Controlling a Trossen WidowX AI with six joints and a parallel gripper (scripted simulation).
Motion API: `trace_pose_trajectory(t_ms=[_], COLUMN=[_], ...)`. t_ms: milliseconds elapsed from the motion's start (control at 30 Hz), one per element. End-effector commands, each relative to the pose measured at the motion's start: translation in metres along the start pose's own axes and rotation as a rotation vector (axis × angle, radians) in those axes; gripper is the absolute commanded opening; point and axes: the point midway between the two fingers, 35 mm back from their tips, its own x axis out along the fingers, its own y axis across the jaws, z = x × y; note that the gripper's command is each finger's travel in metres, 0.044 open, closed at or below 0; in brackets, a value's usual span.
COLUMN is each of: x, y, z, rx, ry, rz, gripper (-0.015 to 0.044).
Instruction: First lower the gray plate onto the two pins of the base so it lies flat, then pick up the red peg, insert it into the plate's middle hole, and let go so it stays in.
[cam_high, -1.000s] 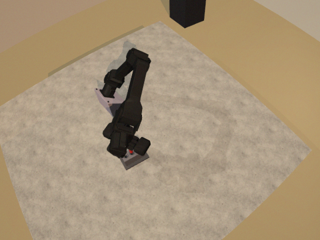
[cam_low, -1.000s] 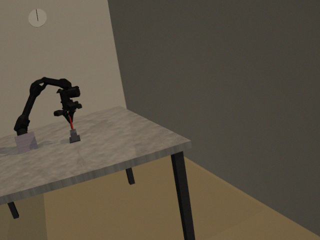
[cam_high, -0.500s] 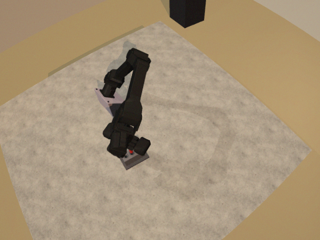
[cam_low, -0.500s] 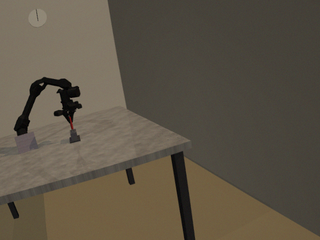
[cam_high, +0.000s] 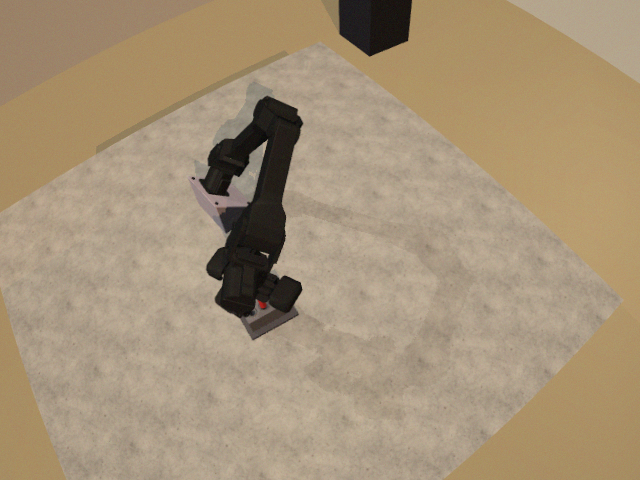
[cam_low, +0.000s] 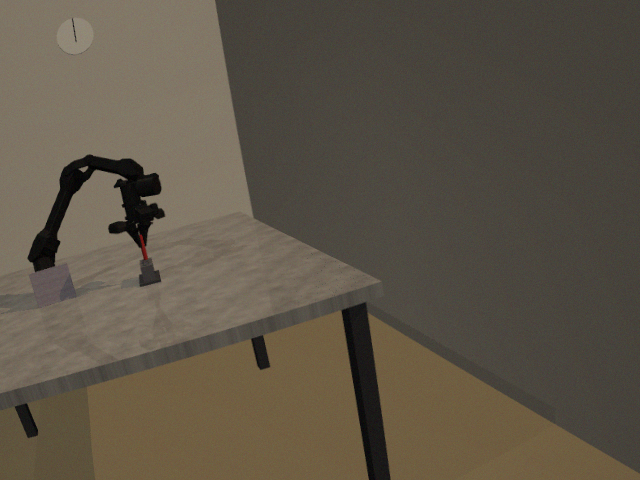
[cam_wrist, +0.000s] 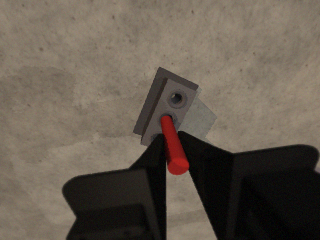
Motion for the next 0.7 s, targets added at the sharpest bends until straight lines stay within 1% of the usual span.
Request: trace_pose_trajectory(t_ms=[0, 667], x=[0.0083, 0.0129], y=[-0.0017, -0.003], z=[-0.0004, 0.0008], rx=[0.006, 0.005], ry=[0.005, 0.004], rz=[-0.003, -0.004], gripper=[0.0, 0.0])
